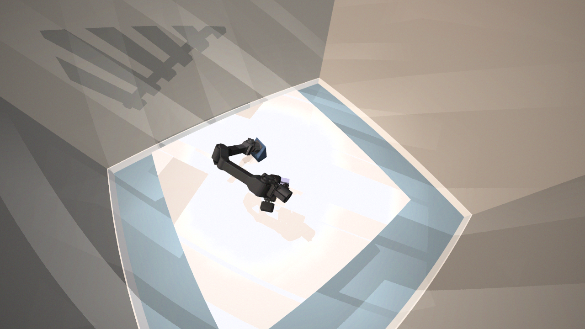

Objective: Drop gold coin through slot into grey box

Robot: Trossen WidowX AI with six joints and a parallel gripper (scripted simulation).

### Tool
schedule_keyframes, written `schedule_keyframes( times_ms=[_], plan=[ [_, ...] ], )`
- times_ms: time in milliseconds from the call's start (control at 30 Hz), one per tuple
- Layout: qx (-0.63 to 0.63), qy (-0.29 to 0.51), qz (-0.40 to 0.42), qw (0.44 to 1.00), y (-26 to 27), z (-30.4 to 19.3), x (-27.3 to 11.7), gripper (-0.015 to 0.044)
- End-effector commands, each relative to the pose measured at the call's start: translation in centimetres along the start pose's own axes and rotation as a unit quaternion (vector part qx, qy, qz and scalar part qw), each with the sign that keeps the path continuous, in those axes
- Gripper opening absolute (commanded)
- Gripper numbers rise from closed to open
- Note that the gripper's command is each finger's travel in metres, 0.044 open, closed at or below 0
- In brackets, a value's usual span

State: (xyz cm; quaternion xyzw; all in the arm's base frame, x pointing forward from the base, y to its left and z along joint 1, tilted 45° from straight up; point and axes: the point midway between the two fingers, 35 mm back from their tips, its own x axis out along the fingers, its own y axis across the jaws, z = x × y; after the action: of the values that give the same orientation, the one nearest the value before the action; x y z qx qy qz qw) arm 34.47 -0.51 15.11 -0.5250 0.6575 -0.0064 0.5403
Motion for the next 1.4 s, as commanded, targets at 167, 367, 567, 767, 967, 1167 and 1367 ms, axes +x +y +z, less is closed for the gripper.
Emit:
schedule_keyframes(
  times_ms=[167,367,567,767,967,1167,1367],
  plan=[
    [-0.004,-0.001,0.005,1.0,2.3,0.9,0.1,0.0],
    [-0.004,-0.002,0.006,1.0,3.8,1.4,0.0,0.0],
    [-0.004,-0.002,0.007,1.0,5.3,1.8,0.0,0.0],
    [-0.004,-0.002,0.007,1.0,6.8,2.1,0.0,0.0],
    [-0.004,-0.002,0.007,1.0,8.4,2.3,0.0,0.0],
    [-0.004,-0.001,0.006,1.0,9.9,2.4,0.0,0.0],
    [-0.004,0.0,0.005,1.0,11.4,2.4,0.1,0.0]
  ],
)
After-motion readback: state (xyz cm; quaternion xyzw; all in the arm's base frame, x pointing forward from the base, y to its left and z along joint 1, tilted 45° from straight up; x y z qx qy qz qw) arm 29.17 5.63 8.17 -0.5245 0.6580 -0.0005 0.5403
